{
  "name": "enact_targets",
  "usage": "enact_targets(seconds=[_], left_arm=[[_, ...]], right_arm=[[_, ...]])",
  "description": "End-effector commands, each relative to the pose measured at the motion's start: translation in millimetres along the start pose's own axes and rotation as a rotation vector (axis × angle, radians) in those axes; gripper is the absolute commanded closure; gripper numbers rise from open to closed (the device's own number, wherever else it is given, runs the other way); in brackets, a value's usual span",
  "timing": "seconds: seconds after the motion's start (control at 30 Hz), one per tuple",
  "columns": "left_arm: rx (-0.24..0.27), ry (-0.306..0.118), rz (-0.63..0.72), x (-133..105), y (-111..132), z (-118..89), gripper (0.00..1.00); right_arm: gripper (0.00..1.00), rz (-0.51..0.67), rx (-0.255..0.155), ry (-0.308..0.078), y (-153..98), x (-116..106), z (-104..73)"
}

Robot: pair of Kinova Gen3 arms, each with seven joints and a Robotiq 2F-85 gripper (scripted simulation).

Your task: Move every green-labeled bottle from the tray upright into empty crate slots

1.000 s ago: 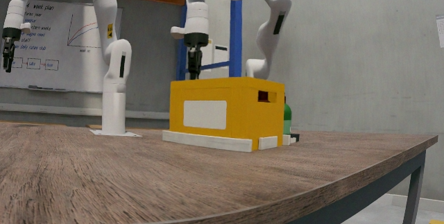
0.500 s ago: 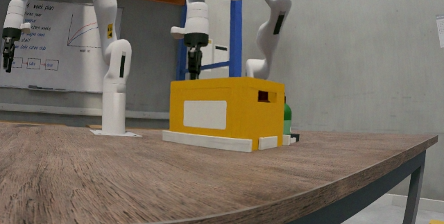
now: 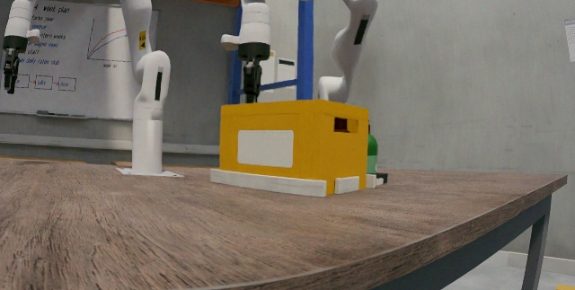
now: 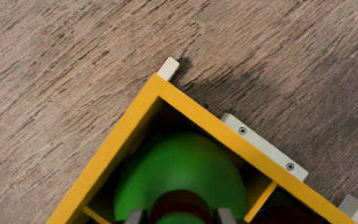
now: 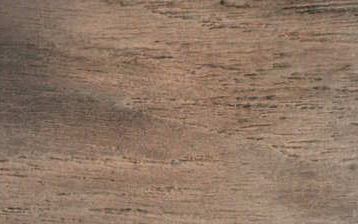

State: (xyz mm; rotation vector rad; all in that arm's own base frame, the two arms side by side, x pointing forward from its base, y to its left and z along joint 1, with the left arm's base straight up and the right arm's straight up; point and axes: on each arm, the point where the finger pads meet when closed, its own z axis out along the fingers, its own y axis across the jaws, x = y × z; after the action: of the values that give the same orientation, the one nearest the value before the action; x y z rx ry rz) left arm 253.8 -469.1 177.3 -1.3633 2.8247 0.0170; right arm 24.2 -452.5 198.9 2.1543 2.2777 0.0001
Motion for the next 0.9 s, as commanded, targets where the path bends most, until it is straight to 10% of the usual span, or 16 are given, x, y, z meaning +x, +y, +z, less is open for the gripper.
enact_targets(seconds=[0.0, 0.87], left_arm=[[0.010, 0.004, -0.006, 0.5, -2.6, -1.2, 0.638], [0.009, 0.004, -0.005, 0.6, -2.3, 2.9, 0.638]], right_arm=[[0.002, 0.007, 0.005, 0.005, -2.2, 3.1, -1.2], [0.002, 0.007, 0.005, 0.005, -2.2, 3.1, -1.2]])
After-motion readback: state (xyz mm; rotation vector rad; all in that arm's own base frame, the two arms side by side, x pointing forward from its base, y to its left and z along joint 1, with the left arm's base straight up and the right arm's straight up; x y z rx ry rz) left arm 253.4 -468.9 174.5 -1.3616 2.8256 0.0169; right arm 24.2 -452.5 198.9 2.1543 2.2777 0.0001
